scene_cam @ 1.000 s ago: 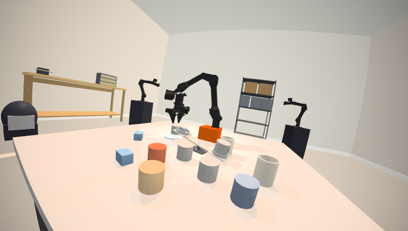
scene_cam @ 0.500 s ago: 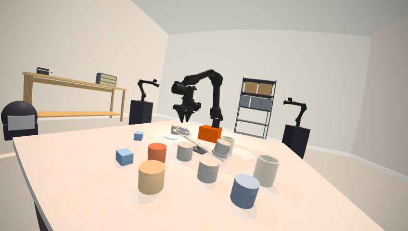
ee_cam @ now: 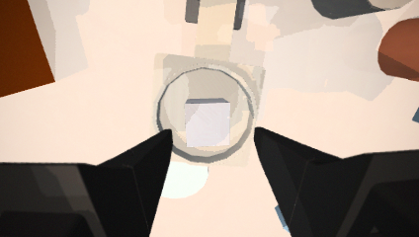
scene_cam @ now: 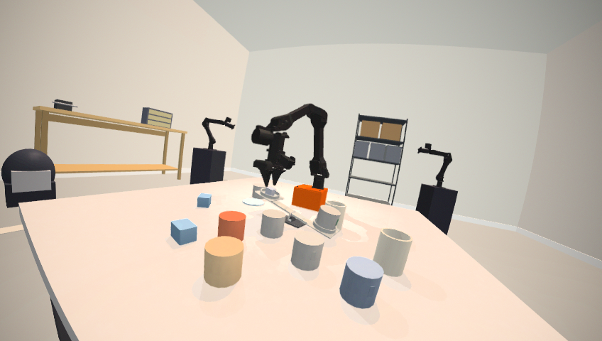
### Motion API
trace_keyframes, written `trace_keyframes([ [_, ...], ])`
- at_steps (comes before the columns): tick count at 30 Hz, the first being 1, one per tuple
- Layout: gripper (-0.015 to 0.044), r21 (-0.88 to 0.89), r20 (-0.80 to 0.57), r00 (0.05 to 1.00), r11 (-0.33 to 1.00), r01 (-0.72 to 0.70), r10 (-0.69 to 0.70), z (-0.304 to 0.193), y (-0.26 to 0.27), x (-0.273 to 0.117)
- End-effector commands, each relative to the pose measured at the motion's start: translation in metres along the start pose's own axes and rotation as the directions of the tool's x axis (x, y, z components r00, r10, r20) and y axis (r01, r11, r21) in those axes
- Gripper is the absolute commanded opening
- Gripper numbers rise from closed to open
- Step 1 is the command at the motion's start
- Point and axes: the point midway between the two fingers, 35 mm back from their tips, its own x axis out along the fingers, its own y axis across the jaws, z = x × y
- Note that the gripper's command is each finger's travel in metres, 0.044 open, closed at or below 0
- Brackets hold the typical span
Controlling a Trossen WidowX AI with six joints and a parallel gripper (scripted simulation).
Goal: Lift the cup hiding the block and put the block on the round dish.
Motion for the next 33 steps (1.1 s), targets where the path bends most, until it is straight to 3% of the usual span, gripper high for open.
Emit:
trace_keyframes([
  [1,0.026,0.004,-0.001,1.0,1.0,-0.012,0.012,0.0,0.003,0.009],
  [15,0.026,0.004,-0.001,1.0,1.0,-0.012,0.012,0.0,0.004,0.029],
  [18,0.0181,0.004,-0.001,1.0,1.0,-0.012,0.012,0.0,0.004,0.029],
  [28,0.0115,0.004,-0.001,1.0,1.0,-0.012,0.012,0.0,0.004,0.029],
  [33,0.0,0.004,-0.001,1.0,1.0,-0.012,0.012,0.0,0.001,0.015],
])
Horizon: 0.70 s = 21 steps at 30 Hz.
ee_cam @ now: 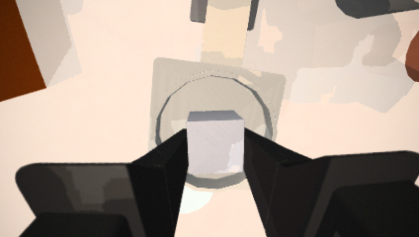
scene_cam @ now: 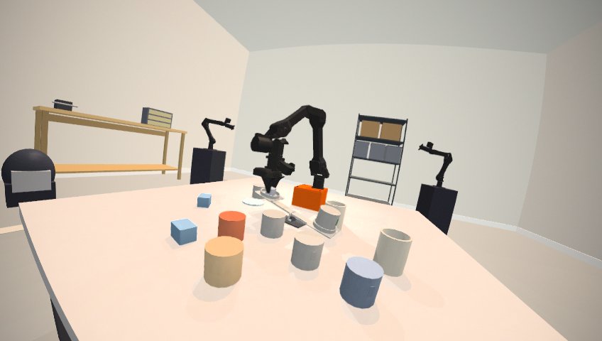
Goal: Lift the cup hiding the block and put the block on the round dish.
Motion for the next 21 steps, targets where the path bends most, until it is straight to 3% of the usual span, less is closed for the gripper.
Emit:
trace_keyframes([
  [1,0.0,0.002,-0.007,1.0,1.0,0.006,-0.006,-0.002,-0.003,-0.017],
  [14,0.0,0.002,-0.007,1.0,1.0,0.006,-0.006,-0.001,-0.001,-0.091],
  [21,0.0,0.002,-0.01,1.0,1.0,0.006,-0.006,-0.03,0.003,-0.069],
])
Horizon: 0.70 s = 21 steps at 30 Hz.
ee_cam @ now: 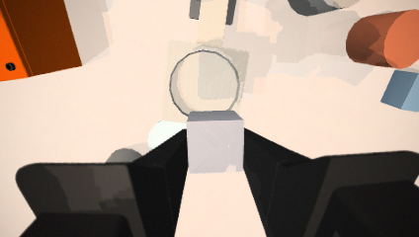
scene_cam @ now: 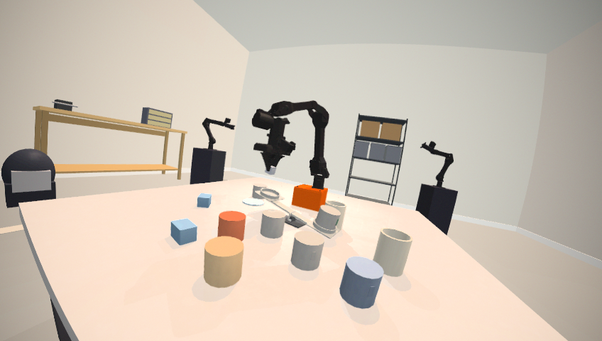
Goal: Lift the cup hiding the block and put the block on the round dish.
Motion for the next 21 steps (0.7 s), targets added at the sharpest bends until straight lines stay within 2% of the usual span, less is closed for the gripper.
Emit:
trace_keyframes([
  [1,0.0,0.007,-0.001,1.0,1.0,-0.013,0.013,-0.026,0.007,0.022],
  [11,0.0,0.007,-0.009,1.0,1.0,-0.018,0.018,-0.102,0.048,0.088],
  [21,0.0,0.007,-0.009,1.0,1.0,-0.019,0.019,-0.107,0.052,0.118],
])
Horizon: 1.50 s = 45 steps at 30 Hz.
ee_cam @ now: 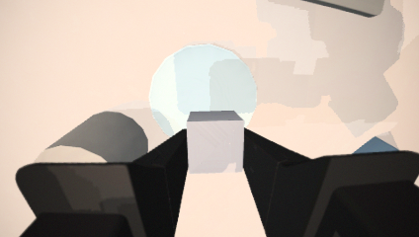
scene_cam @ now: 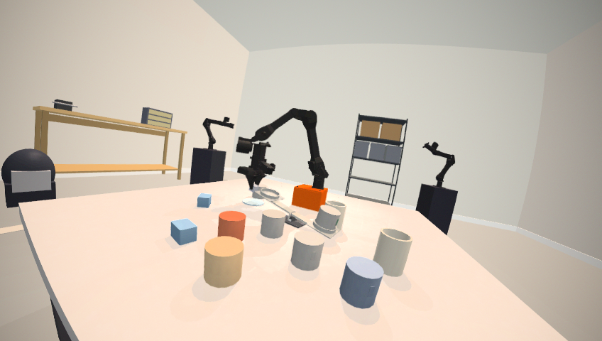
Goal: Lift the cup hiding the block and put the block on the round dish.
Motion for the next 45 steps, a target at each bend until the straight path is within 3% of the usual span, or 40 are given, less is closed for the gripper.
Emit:
trace_keyframes([
  [1,0.0,-0.005,0.01,1.0,1.0,-0.013,0.013,0.003,0.004,0.022],
  [22,0.0,-0.005,0.01,1.0,1.0,-0.013,0.013,0.003,0.005,0.051],
  [39,0.044,0.012,0.008,1.0,1.0,-0.007,0.007,0.003,0.002,0.037],
  [42,0.044,0.003,0.009,1.0,1.0,-0.011,0.011,0.003,0.003,-0.001],
  [45,0.044,-0.005,0.009,1.0,1.0,-0.013,0.013,0.003,0.004,-0.011],
])
